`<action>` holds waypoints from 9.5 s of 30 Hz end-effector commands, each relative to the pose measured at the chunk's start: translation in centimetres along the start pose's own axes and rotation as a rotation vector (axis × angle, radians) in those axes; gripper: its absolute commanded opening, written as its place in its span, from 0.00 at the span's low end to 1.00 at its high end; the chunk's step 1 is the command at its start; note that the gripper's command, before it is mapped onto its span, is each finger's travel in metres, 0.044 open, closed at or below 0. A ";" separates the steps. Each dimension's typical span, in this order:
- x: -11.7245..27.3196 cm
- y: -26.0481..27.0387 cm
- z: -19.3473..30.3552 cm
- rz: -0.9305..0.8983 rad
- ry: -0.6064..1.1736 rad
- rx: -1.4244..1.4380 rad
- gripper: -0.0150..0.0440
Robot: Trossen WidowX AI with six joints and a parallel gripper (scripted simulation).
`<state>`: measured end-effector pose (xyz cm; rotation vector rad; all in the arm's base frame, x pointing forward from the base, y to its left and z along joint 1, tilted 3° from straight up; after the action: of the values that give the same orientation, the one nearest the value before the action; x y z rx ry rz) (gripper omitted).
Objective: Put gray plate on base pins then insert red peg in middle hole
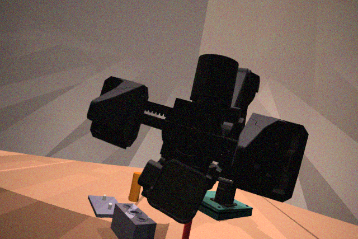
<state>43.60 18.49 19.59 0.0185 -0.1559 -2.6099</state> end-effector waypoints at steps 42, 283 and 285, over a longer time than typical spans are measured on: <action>15.9 11.3 2.2 0.792 -1.316 0.620 1.00; 25.5 21.3 -10.1 0.740 -1.357 0.564 0.25; 25.4 21.3 -10.2 0.740 -1.357 0.564 0.25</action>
<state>32.73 -13.68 12.66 -1.3074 -1.0831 -1.3847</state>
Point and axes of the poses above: the point midway between the two fingers, 35 mm back from their tips, its own x axis back along the fingers, its own y axis across the jaws, z = x × y, the point moved 8 cm from there along x, back along the fingers, and after that the axes turned 3 degrees about x, right-handed, at the moved point
